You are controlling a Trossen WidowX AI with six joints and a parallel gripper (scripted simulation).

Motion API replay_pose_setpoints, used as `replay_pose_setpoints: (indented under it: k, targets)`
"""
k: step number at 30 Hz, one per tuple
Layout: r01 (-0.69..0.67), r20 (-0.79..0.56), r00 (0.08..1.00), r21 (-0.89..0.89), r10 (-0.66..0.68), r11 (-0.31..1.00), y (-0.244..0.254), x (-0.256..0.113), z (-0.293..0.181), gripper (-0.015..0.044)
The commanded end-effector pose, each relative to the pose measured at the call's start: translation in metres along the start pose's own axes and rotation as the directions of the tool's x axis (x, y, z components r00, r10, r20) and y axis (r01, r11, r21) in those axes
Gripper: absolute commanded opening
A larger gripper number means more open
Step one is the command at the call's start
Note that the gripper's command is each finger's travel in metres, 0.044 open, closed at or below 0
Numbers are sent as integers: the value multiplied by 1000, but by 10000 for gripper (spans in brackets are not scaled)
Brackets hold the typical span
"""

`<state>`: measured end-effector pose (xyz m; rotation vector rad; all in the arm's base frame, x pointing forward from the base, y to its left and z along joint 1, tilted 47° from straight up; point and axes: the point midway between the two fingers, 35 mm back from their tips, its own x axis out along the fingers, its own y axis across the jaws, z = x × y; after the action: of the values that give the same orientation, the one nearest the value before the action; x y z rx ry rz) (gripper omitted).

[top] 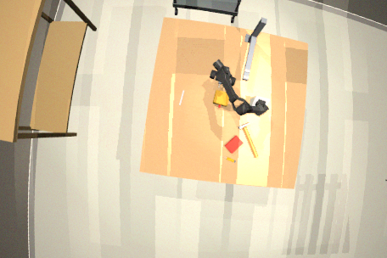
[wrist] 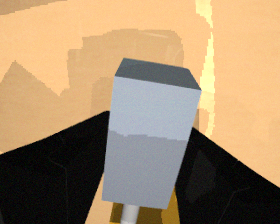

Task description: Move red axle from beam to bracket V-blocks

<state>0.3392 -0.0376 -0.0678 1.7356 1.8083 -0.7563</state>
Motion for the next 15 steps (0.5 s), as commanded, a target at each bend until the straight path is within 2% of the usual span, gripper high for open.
replay_pose_setpoints:
  k: [1,15]
  targets:
    - [9,-8,1000,8,-9,1000,-2,10,-1,0]
    - [9,-10,1000,8,-9,1000,-3,33,-2,0]
